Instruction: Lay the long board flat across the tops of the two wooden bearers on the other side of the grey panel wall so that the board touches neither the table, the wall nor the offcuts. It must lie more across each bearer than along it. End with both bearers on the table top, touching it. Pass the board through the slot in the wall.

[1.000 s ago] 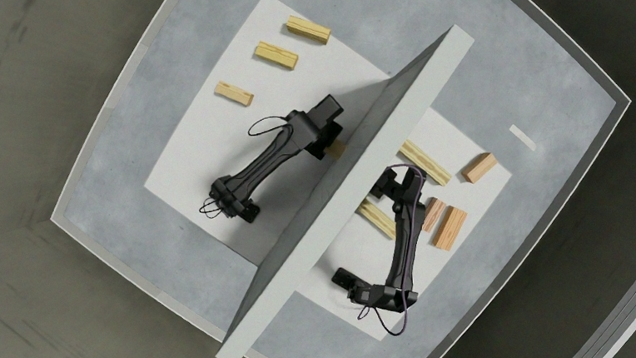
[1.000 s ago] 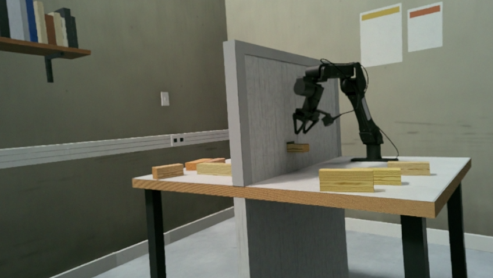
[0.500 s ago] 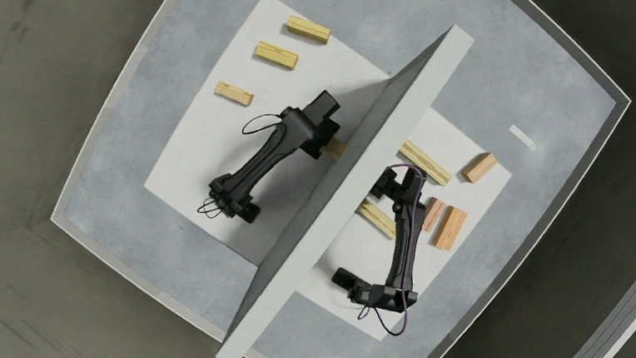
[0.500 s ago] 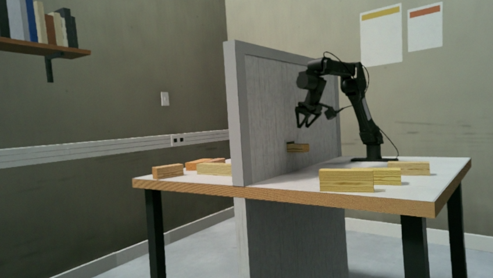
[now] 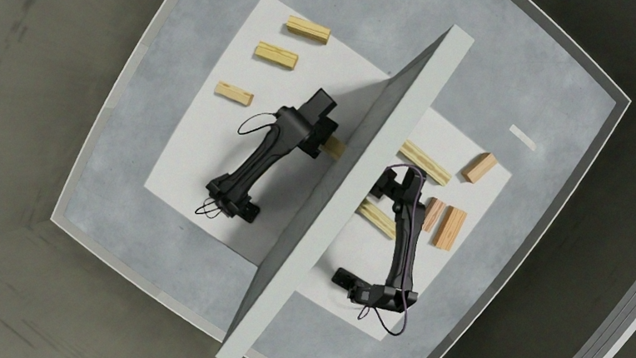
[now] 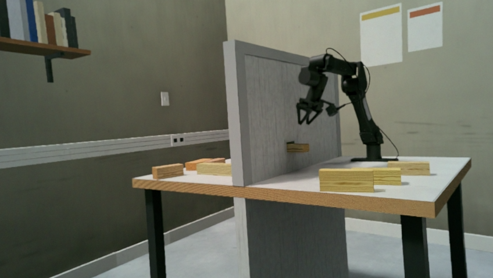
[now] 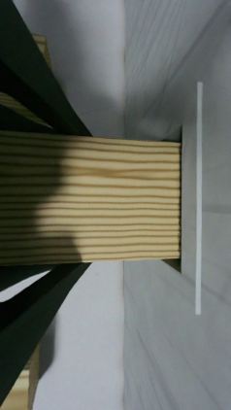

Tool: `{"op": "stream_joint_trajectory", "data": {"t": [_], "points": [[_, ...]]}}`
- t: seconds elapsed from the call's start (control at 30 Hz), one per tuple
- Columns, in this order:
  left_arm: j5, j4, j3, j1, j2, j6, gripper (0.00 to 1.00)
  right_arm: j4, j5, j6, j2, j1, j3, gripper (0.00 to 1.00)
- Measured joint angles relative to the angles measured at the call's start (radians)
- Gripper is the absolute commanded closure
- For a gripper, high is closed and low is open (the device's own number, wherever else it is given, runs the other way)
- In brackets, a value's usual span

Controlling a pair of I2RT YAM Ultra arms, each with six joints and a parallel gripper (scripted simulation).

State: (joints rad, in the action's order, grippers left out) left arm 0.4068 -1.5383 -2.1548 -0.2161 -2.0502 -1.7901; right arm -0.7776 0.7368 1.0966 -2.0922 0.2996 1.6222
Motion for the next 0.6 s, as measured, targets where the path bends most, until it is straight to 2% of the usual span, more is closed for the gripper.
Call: {"op": "stream_joint_trajectory", "data": {"t": [0.27, 0.6], "points": [[-0.058, 0.103, 0.026, 0.014, 0.062, 0.177, 0.26, 0.0, 0.0, 0.0, 0.0, 0.0, 0.0, 1.0], [-0.096, 0.276, 0.193, 0.031, 0.168, 0.371, 0.26, 0.0, 0.0, 0.0, 0.0, 0.0, 0.0, 1.0]]}}
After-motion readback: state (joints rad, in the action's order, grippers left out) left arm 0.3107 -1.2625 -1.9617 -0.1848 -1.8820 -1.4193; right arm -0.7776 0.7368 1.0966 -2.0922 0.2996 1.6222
